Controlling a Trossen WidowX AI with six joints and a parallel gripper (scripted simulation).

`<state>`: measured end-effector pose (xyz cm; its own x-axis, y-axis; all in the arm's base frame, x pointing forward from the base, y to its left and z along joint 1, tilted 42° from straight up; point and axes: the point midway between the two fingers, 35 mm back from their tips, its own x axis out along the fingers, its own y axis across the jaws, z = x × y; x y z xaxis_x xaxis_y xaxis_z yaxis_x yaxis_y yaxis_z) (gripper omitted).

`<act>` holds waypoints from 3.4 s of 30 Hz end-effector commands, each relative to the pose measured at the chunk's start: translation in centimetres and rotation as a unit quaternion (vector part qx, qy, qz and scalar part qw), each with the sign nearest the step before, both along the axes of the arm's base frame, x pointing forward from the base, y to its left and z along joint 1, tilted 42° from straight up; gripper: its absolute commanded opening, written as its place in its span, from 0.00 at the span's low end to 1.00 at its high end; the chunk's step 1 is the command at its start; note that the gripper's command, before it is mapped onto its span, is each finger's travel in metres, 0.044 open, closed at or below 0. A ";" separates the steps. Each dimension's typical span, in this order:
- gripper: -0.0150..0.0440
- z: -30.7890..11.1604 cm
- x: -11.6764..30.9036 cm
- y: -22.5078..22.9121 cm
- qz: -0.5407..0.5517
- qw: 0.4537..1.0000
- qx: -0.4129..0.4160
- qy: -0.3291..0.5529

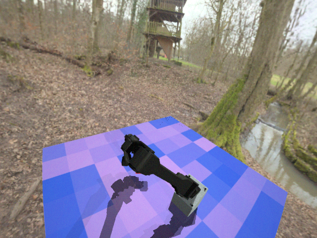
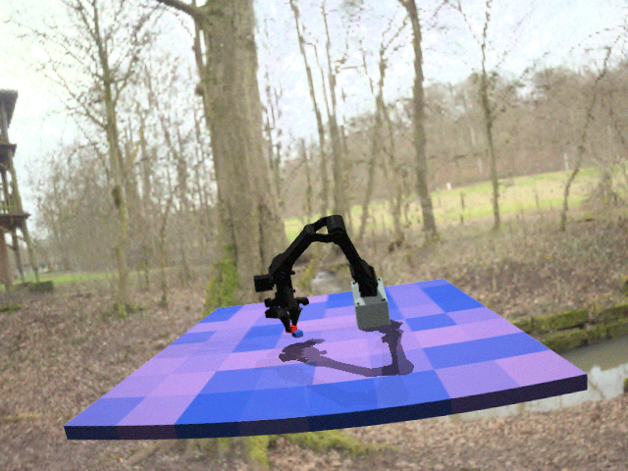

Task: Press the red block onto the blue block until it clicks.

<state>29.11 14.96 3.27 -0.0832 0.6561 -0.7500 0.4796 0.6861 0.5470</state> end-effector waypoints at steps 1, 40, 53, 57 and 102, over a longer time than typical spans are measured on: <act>0.25 1.7 0.2 -1.5 0.001 1.000 -0.001 -0.005; 0.25 -4.0 -0.1 -7.0 -0.145 0.982 -0.014 0.123; 0.25 -5.6 -0.3 -5.5 -0.145 0.982 -0.014 0.123; 0.25 -6.0 -0.3 -5.2 -0.145 0.982 -0.013 0.123; 0.43 -7.1 -0.5 -4.3 -0.145 0.982 -0.015 0.121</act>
<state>28.67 10.66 -3.83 -0.0739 0.6569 -0.7504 0.7719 0.5141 0.3741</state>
